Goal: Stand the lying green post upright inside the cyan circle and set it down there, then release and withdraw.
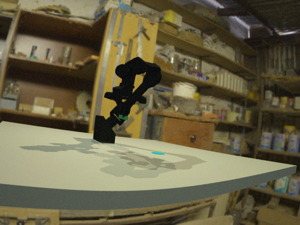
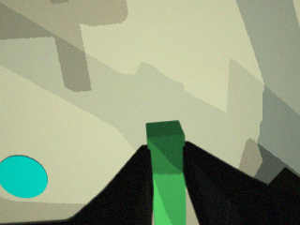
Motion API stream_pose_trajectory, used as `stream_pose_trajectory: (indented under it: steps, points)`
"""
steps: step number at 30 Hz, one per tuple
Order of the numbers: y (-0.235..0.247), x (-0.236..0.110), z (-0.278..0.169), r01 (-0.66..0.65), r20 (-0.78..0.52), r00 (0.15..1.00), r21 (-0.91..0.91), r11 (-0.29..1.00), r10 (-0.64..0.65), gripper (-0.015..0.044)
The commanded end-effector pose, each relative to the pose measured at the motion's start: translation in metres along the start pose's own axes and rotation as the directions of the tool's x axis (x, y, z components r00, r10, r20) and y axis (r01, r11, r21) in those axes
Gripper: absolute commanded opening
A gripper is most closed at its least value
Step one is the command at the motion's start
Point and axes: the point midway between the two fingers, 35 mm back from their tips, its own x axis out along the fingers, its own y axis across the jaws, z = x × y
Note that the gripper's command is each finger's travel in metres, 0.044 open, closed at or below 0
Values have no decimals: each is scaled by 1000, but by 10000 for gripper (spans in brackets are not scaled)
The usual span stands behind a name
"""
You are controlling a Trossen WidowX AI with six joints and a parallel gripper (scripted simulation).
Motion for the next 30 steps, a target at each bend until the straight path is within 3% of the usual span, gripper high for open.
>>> stream_pose_trajectory:
  steps: [1,30]
  points:
    - [12,-3,-2,-5,6,1000,-39,999,5,23]
    - [91,-9,-38,-17,-1,1000,-283,959,17,23]
